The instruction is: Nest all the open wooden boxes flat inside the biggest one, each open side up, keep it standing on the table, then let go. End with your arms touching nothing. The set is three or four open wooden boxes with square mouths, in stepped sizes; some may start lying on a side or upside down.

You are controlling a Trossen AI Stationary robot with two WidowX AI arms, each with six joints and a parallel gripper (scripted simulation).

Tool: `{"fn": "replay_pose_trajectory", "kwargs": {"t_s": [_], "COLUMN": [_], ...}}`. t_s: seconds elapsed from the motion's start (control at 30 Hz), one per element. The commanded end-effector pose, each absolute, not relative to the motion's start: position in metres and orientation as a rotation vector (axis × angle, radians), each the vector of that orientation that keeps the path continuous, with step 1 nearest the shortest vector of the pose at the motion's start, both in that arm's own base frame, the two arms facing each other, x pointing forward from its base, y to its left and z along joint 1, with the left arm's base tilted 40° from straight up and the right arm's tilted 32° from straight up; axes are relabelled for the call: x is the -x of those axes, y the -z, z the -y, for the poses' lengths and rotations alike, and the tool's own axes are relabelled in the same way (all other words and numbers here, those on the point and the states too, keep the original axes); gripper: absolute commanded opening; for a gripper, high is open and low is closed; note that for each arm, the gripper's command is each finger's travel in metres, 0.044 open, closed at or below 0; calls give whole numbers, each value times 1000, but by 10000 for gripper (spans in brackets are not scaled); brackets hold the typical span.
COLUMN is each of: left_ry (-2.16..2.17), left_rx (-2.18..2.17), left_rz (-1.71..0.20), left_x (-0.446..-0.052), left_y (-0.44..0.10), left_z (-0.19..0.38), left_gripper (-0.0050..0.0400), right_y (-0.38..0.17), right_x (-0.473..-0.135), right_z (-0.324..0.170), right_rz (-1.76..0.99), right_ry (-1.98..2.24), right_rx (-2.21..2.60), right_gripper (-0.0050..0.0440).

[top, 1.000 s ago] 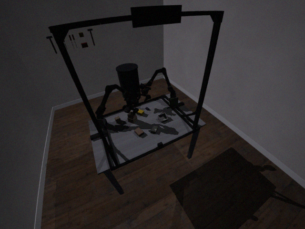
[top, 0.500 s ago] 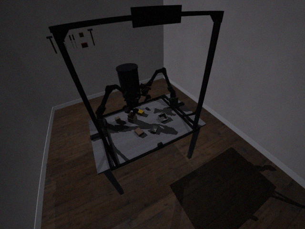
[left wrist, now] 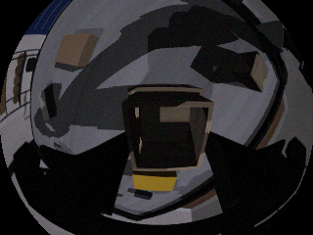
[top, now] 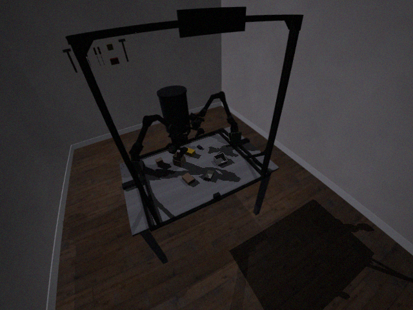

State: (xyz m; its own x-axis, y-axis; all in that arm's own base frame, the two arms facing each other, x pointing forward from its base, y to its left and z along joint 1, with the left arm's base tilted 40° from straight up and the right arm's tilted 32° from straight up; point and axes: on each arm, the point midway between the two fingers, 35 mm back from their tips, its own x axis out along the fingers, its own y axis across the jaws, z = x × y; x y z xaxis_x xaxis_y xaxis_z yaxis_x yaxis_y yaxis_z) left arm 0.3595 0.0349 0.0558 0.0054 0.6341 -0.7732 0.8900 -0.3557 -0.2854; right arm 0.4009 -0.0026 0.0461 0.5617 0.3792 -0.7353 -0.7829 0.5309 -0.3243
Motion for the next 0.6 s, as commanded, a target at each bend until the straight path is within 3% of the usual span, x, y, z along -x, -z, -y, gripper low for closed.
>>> {"fn": "replay_pose_trajectory", "kwargs": {"t_s": [0.0, 0.57], "left_ry": [1285, 1285], "left_rx": [-2003, -2003], "left_rz": [-1589, -1589], "left_x": [-358, -358], "left_y": [-53, -48], "left_z": [-37, -41], "left_gripper": [0, 0], "right_y": [-47, -47], "right_x": [-401, -401], "right_z": [2, 2], "right_rz": [-647, -647], "right_ry": [-757, -757], "right_rx": [705, 705], "right_gripper": [400, 400]}}
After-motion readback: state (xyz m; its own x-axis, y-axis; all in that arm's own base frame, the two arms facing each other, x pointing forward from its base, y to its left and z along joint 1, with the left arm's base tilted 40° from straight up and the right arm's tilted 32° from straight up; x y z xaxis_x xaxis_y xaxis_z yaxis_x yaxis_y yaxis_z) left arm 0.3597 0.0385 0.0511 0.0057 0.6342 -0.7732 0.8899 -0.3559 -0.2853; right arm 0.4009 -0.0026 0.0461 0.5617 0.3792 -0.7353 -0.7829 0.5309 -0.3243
